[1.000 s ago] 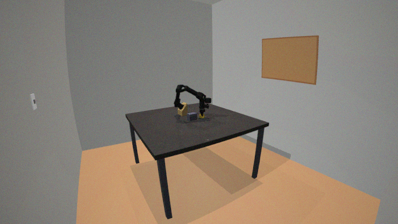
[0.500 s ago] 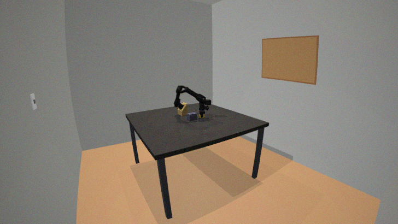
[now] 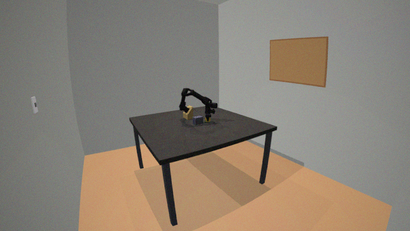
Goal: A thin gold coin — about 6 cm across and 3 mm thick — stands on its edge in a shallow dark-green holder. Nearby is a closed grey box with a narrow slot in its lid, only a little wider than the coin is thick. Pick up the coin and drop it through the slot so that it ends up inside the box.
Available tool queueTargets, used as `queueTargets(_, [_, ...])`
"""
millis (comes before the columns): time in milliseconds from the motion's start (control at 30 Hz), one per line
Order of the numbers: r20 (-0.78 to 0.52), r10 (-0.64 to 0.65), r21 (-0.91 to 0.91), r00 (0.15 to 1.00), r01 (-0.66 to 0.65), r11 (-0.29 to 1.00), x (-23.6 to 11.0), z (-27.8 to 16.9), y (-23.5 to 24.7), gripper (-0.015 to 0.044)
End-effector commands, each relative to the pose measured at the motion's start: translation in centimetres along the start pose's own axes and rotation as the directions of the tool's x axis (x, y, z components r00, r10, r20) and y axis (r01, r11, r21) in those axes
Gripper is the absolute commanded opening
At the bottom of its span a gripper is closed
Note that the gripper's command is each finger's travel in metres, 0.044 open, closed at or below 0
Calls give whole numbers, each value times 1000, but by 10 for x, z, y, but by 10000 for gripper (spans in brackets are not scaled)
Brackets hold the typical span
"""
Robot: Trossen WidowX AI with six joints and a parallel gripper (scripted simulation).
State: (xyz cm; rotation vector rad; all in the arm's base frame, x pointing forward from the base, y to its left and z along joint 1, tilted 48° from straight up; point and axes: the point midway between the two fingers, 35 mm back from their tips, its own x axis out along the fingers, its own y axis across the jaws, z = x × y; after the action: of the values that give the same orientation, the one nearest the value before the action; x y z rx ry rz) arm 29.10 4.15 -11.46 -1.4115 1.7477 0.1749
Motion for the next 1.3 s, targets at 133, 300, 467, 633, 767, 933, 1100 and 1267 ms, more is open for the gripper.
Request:
queueTargets(133, [2, -3, -2, 1000, 3, 1000, -17, 2, -2, 0])
queueTargets(300, [3, -2, -2, 1000, 3, 1000, -29, 3, -2, 0])
queueTargets(467, [4, -2, -2, 1000, 2, 1000, -42, 4, -2, 0])
queueTargets(633, [4, -2, -3, 1000, 2, 1000, -54, 4, -2, 0])
queueTargets(767, [4, -1, -3, 1000, 1, 1000, -65, 4, -2, 0])
queueTargets(933, [4, -1, -2, 1000, 1, 1000, -78, 3, -1, 0])
queueTargets(1100, [3, -2, -2, 1000, 2, 1000, -91, 1, 0, 0])
queueTargets(1267, [2, -2, -24, 1000, 2, 1000, -94, 0, 0, 0])
